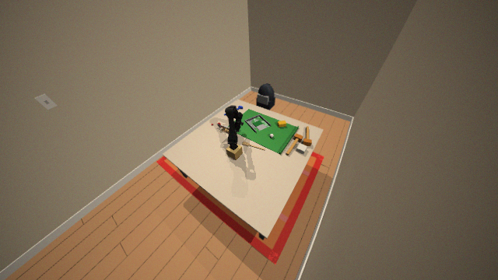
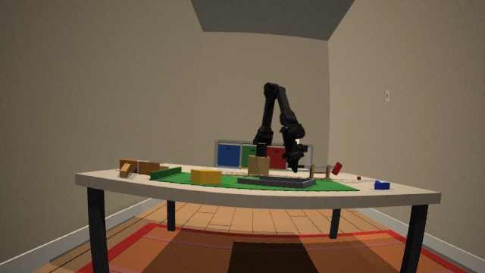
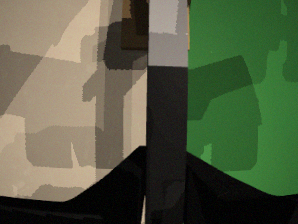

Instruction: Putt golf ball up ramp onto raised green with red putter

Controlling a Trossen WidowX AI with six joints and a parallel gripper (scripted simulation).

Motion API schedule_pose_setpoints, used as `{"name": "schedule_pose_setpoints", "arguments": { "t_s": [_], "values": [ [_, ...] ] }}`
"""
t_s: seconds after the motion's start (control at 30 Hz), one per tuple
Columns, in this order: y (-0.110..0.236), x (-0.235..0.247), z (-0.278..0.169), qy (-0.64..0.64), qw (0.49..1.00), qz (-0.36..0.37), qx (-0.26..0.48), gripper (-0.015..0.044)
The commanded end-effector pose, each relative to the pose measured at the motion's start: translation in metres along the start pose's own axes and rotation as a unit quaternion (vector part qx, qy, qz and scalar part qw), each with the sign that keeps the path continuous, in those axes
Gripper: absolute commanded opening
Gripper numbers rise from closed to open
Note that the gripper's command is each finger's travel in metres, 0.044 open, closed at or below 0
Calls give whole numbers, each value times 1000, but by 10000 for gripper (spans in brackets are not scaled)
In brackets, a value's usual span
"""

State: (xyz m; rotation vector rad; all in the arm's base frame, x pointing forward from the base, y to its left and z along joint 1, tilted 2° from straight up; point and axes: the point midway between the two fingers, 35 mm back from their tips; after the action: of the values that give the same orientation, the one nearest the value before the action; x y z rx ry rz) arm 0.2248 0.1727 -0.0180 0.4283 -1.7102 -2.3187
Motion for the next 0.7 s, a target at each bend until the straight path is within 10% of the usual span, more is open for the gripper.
{"name": "schedule_pose_setpoints", "arguments": {
  "t_s": [0.0,0.67],
  "values": [
    [0,0,0,0,1000,0,0,0],
    [96,-5,26,0,1000,0,0,0]
  ]
}}
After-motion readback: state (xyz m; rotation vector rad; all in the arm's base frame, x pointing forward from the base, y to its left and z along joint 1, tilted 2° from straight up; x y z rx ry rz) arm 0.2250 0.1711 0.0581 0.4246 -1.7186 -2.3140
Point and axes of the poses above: the point midway between the two fingers, 35 mm back from their tips, its own y axis back along the fingers, its own x axis across the jaws, z = x × y, and after that the axes turned 9 degrees about y, right-handed
